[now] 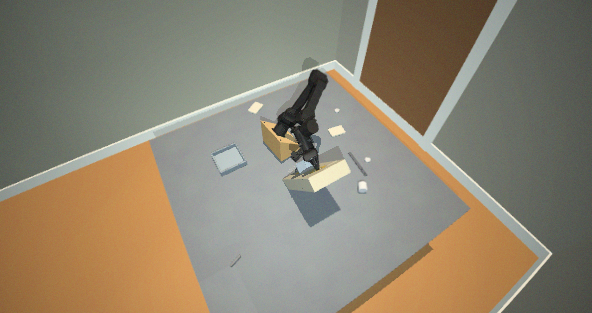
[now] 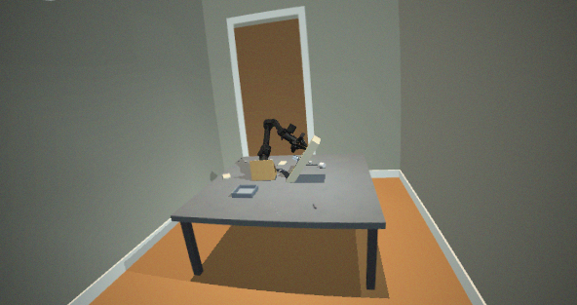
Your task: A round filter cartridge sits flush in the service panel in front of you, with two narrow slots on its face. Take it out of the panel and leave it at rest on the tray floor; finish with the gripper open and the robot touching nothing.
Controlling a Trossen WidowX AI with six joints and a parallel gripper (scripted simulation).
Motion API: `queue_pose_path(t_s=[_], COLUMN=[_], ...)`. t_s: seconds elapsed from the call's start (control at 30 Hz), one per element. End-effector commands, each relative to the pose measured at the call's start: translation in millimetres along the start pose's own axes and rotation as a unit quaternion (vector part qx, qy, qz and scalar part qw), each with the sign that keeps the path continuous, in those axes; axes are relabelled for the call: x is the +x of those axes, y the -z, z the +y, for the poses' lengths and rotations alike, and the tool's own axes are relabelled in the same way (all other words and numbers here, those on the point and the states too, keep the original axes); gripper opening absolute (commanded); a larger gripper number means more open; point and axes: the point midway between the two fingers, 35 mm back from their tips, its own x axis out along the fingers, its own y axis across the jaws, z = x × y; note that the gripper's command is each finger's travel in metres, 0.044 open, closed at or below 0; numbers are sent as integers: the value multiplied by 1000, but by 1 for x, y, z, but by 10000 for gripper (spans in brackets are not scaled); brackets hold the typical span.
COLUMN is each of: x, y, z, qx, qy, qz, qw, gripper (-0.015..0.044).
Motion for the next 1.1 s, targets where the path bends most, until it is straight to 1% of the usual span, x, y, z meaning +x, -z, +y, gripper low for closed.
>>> queue_pose_path(t_s=[0.0, 1.07], x=[9, 14], y=[-1, -1], z=[-1, -1], qx=[-2, -2], qy=[3, 3], qz=[-5, -5], qw=[1000, 1000], gripper=[106, 106])
